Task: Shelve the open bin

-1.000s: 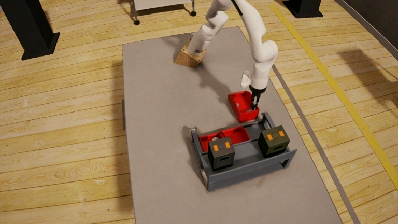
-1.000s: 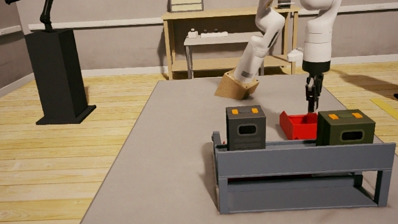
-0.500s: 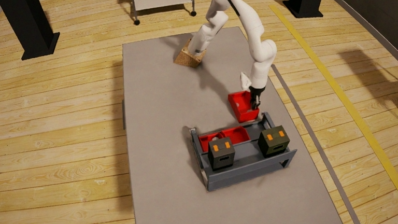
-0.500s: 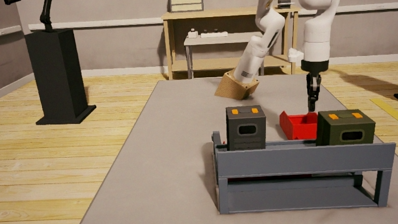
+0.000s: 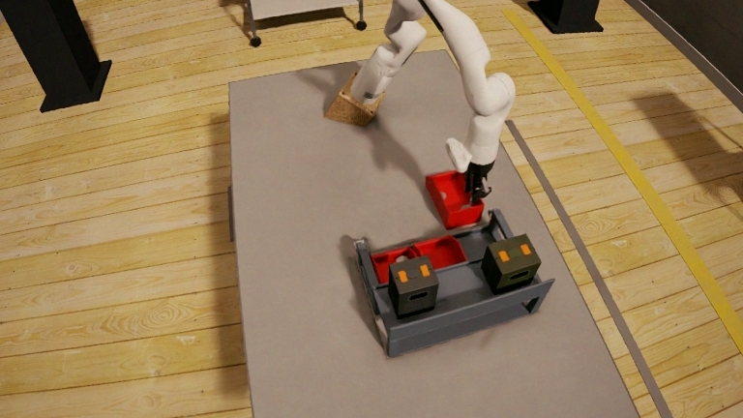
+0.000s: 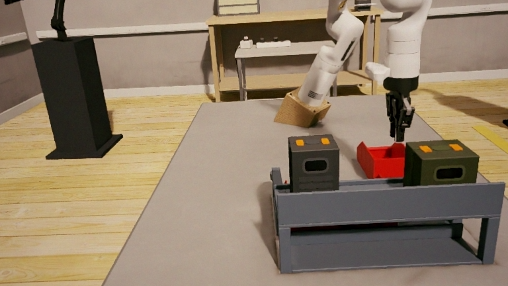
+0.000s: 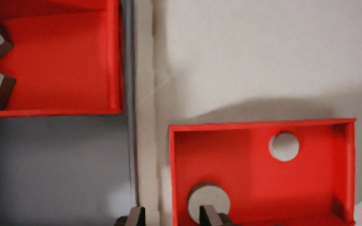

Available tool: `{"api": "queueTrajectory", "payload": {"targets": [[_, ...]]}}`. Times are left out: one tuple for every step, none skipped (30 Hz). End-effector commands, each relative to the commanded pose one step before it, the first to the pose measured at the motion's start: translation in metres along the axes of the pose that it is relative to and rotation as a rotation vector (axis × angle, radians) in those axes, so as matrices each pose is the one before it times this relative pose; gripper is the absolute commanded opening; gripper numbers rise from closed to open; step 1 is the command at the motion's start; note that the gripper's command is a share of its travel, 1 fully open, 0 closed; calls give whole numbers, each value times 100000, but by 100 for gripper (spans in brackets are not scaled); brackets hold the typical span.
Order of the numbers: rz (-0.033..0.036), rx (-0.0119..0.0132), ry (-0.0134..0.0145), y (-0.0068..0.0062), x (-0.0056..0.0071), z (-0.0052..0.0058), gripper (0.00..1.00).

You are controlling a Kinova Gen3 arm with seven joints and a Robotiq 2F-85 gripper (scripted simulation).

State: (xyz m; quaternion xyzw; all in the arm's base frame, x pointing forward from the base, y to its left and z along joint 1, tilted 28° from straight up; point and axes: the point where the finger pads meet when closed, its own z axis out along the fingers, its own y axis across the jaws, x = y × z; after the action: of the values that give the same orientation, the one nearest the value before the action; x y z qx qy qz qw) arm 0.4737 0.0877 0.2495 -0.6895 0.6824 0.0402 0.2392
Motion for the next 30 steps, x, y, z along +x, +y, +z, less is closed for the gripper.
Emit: {"api": "queueTrajectory", "payload": {"targets": [[-168, 62, -107, -33, 76, -36, 39], [0, 0, 0, 0, 0, 0, 39], [0, 0, 0, 0, 0, 0, 39], [0, 0, 0, 0, 0, 0, 39], [-29, 17, 43, 0, -28, -4, 39], [0, 0, 0, 0, 0, 0, 39], [0, 0, 0, 0, 0, 0, 39], [0, 0, 0, 0, 0, 0, 39], [0, 0, 0, 0, 0, 0, 39], [0, 0, 0, 0, 0, 0, 39], [0, 0, 0, 0, 0, 0, 39], [0, 0, 0, 0, 0, 0, 39], [0, 0, 0, 0, 0, 0, 39], [0, 0, 0, 0, 0, 0, 39], [0, 0, 0, 0, 0, 0, 39], [0, 0, 0, 0, 0, 0, 39], [0, 0, 0, 0, 0, 0, 39], [0, 0, 0, 0, 0, 0, 39], [0, 0, 0, 0, 0, 0, 39], [0, 0, 0, 0, 0, 0, 39], [0, 0, 0, 0, 0, 0, 39], [-217, -4, -10, 61, 39, -16, 39], [-217, -5, -10, 61, 39, -16, 39], [-217, -5, -10, 61, 39, -16, 39], [-217, -5, -10, 61, 39, -16, 39], [-217, -5, -10, 61, 39, -16, 39], [0, 0, 0, 0, 0, 0, 39], [0, 0, 0, 0, 0, 0, 39], [0, 0, 0, 0, 0, 0, 39], [0, 0, 0, 0, 0, 0, 39]]}}
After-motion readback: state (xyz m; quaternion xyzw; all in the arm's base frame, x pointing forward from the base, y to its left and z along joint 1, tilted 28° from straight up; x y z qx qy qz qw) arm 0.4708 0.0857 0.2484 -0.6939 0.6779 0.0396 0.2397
